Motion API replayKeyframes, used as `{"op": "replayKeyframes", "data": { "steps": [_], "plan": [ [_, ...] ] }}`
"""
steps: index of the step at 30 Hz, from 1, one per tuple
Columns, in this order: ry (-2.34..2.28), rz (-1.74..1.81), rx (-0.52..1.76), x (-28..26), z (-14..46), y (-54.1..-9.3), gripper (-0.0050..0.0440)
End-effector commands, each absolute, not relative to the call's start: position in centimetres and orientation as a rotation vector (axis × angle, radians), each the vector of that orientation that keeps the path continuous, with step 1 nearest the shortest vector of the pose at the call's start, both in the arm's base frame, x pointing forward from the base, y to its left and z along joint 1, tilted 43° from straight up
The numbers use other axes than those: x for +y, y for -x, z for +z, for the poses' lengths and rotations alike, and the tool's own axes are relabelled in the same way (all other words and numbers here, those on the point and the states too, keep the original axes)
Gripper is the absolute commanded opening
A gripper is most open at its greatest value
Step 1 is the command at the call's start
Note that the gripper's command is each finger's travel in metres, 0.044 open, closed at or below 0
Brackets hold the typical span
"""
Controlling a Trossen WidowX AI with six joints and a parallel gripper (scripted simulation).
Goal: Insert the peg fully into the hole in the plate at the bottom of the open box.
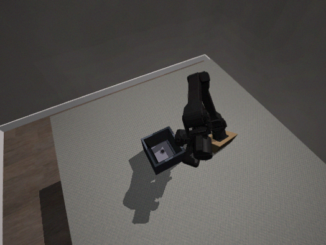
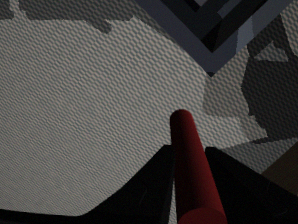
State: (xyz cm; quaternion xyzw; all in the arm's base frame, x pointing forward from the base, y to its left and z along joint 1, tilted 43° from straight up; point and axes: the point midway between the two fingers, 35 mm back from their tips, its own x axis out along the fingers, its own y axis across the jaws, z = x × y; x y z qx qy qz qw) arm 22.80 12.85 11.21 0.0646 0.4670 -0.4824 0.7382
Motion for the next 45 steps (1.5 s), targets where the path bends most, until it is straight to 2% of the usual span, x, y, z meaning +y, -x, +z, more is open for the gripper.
{"op": "replayKeyframes", "data": {
  "steps": [1, 20, 45],
  "plan": [
    [-0.152, -1.045, 1.016, 12.6, 12.5, -23.2, 0.0],
    [-0.151, -0.98, 1.032, 12.2, 13.3, -24.2, 0.0],
    [-0.165, -0.969, 0.995, 7.7, 17.6, -28.3, 0.0]
  ]
}}
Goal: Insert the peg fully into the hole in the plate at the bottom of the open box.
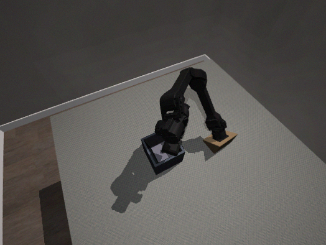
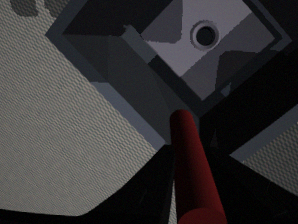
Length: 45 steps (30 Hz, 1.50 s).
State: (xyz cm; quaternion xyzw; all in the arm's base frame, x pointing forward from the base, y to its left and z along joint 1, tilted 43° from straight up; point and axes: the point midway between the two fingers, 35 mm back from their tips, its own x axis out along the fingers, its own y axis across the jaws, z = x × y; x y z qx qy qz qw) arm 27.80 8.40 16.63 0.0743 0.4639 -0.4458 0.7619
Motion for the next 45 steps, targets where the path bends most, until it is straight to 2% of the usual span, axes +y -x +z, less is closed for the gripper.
{"op": "replayKeyframes", "data": {
  "steps": [1, 21, 45],
  "plan": [
    [-0.165, -0.971, 0.993, 7.5, 17.8, -28.4, 0.0],
    [-0.162, -0.997, 0.97, 4.9, 19.8, -29.7, 0.0],
    [-0.192, -1.166, 1.0, 0.7, 14.7, -31.0, 0.0]
  ]
}}
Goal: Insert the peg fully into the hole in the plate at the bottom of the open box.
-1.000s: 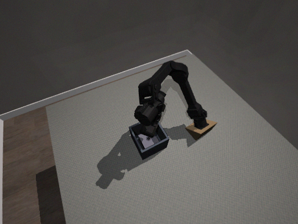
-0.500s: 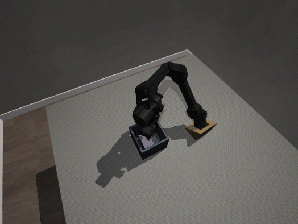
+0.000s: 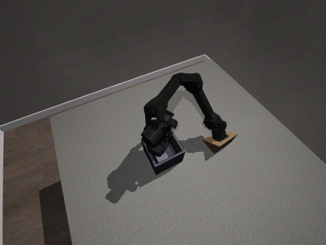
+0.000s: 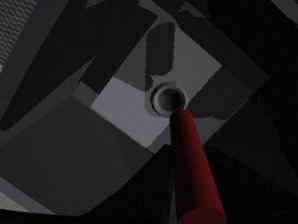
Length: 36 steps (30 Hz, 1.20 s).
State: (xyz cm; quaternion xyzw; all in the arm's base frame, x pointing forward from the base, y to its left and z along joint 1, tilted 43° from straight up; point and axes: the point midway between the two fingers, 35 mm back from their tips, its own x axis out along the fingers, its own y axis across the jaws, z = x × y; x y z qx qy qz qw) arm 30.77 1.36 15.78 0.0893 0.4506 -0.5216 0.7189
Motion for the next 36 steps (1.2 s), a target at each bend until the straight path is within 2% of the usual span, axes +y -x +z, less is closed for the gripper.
{"op": "replayKeyframes", "data": {
  "steps": [1, 36],
  "plan": [
    [-0.192, -1.166, 1.0, 0.5, 14.5, -31.1, 0.0],
    [-0.193, -1.167, 1.0, -1.5, 12.2, -31.6, 0.0]
  ]
}}
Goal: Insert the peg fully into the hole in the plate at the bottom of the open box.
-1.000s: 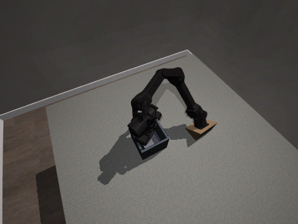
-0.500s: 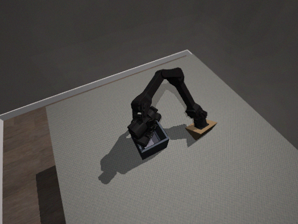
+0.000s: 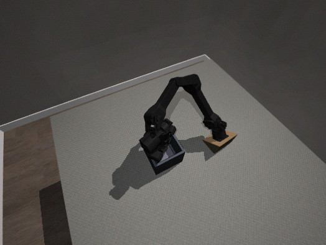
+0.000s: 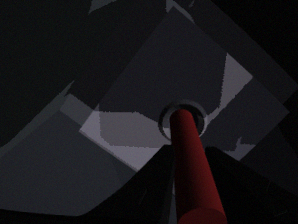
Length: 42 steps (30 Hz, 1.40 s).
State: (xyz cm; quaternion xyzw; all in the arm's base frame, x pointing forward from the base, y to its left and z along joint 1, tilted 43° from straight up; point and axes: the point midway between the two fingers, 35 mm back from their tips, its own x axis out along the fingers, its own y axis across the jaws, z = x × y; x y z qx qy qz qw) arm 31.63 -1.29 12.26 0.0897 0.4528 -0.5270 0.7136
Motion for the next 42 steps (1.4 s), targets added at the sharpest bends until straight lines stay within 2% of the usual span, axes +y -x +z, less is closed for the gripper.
{"op": "replayKeyframes", "data": {
  "steps": [1, 38, 39, 41, 42],
  "plan": [
    [-0.193, -1.167, 1.0, -1.5, 12.1, -31.6, 0.0],
    [-0.2, -1.168, 1.003, -3.4, 10.0, -31.7, 0.0],
    [-0.2, -1.168, 1.003, -3.4, 10.0, -31.7, 0.0024],
    [-0.2, -1.168, 1.003, -3.4, 10.0, -31.7, 0.0024],
    [-0.2, -1.168, 1.003, -3.4, 10.0, -31.7, 0.0048]
  ]
}}
